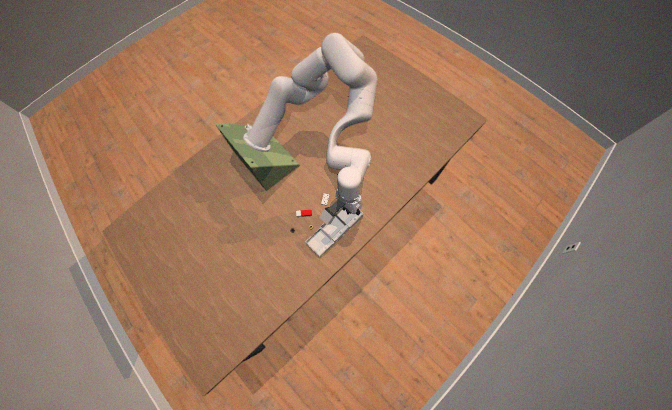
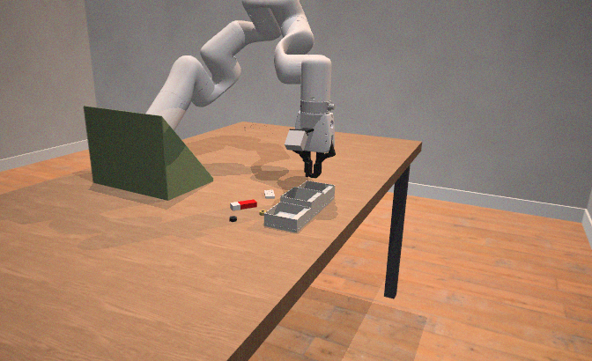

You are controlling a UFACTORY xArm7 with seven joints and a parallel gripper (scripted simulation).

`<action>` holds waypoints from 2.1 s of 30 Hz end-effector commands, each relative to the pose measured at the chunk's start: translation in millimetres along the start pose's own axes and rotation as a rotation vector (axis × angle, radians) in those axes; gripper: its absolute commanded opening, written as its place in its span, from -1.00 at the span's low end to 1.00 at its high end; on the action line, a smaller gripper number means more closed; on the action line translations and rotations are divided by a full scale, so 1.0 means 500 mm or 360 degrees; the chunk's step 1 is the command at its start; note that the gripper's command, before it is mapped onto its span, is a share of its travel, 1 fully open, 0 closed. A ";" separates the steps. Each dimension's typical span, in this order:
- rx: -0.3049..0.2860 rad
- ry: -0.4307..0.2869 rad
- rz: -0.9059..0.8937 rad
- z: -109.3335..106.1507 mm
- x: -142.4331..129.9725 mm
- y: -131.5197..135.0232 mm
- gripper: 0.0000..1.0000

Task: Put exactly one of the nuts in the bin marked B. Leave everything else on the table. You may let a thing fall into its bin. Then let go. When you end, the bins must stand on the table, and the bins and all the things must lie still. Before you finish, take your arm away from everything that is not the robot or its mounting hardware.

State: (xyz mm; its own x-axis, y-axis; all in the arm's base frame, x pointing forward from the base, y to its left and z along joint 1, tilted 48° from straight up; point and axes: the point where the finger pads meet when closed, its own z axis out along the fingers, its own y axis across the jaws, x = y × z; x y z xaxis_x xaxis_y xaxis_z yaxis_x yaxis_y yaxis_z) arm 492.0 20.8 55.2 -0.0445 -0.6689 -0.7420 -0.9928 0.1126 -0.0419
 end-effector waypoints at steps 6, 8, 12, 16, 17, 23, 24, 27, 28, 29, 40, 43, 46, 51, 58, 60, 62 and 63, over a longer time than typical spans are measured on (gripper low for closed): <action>0.0007 0.0003 0.0002 -0.001 0.002 -0.003 -1.00; 0.0007 0.0003 0.0002 0.007 0.002 -0.003 -1.00; 0.0007 0.0003 0.0002 0.023 0.002 -0.003 -1.00; 0.0007 0.0003 0.0002 0.035 0.002 -0.003 -1.00; 0.0007 0.0003 0.0002 0.035 0.002 -0.003 -1.00; 0.0007 0.0003 0.0002 0.059 0.002 -0.003 -1.00; 0.0007 0.0003 0.0002 0.063 0.002 -0.003 -1.00; 0.0007 0.0003 0.0002 0.075 0.002 -0.003 -1.00; 0.0007 0.0003 0.0002 0.079 0.002 -0.003 -1.00; 0.0007 0.0003 0.0002 0.084 0.002 -0.003 -1.00; 0.0007 0.0003 0.0002 0.098 0.002 -0.004 -1.00; 0.0007 0.0003 0.0002 0.098 0.002 -0.004 -1.00; 0.0007 0.0003 0.0002 0.098 0.002 -0.003 -0.39; 0.0007 0.0003 0.0002 0.098 0.002 -0.003 -0.39; 0.0007 0.0003 0.0002 0.098 0.002 -0.004 -0.39; 0.0007 0.0003 0.0002 0.098 0.002 -0.003 -0.39; 0.0007 0.0003 0.0002 0.098 0.002 -0.004 -0.39; 0.0007 0.0003 0.0002 0.098 0.002 -0.004 -0.39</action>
State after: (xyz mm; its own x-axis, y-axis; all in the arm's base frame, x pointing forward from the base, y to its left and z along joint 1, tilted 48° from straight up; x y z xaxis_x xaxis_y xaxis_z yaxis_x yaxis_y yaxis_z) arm 498.0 58.6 20.9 -0.0453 -0.6689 -0.7420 -0.9927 0.1130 -0.0412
